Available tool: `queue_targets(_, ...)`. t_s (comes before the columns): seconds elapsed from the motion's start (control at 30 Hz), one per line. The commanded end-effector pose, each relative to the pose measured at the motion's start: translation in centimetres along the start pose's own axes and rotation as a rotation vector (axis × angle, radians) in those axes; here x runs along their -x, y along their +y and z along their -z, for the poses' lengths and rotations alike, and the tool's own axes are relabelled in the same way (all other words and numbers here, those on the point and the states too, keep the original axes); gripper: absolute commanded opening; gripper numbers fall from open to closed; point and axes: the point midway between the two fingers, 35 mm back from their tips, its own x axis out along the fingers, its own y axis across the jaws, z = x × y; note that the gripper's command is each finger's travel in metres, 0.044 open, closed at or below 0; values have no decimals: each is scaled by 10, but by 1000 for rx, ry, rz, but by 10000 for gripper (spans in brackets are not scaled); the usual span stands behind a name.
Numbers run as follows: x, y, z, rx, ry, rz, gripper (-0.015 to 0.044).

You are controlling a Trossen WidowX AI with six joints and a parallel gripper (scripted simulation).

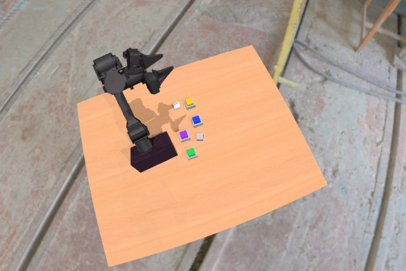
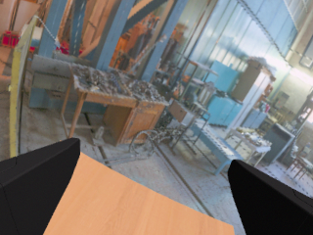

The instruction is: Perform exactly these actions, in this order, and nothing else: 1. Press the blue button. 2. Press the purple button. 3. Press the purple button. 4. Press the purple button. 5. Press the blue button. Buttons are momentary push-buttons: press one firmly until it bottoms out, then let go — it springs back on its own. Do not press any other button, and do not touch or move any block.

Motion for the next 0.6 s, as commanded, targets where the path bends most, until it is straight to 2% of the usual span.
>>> queue_targets(0.0,-2,-1,2,-7,9,-3,400)
queue_targets(0.3,-95,1,118,-280,486,-106,400)
queue_targets(0.57,-137,34,234,-394,963,-123,400)
